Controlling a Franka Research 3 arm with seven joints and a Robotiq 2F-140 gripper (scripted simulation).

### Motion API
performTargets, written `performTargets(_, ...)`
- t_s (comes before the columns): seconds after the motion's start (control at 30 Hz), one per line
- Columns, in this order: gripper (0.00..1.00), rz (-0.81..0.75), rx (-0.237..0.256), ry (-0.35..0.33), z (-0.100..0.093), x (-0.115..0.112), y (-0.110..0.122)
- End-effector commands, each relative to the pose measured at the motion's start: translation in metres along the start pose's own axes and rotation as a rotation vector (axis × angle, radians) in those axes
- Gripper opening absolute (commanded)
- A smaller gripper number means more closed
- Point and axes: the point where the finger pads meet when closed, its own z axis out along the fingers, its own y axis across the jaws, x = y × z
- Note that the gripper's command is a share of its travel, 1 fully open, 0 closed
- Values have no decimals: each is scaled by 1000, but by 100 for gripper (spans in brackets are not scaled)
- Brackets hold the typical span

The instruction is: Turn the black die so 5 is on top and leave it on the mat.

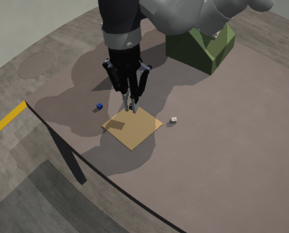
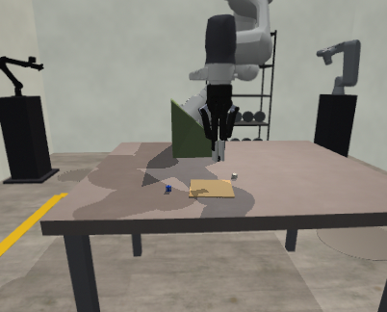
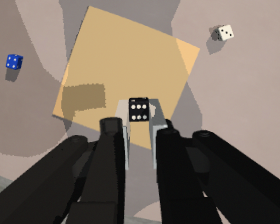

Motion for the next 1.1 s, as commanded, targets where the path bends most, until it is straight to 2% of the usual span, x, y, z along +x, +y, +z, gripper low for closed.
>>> performTargets(0.0, 7, -154, 12, -2, -1, -1, -6)
performTargets(0.2, 7, -272, 12, -5, -1, 3, -14)
performTargets(0.33, 7, -276, 10, -14, -1, 3, -14)
performTargets(0.4, 7, -275, 7, -43, 0, 3, -14)
performTargets(0.53, 7, -273, -6, -174, 1, 7, -17)
performTargets(0.6, 7, -273, -6, -174, 1, 7, -17)
performTargets(0.7, 7, -275, -35, -320, 3, 12, -17)
performTargets(0.73, 7, -275, -36, -331, 3, 12, -17)
performTargets(0.87, 7, -273, -53, -452, 4, 16, -18)
performTargets(0.9, 7, -273, -53, -453, 4, 16, -18)
performTargets(0.93, 7, -272, -60, -506, 4, 17, -18)
performTargets(0.97, 7, -272, -61, -511, 4, 17, -18)
performTargets(1.0, 7, -271, -68, -566, 4, 18, -18)
performTargets(1.03, 7, -271, -68, -569, 4, 19, -18)
performTargets(1.07, 7, -269, -77, -624, 5, 20, -19)
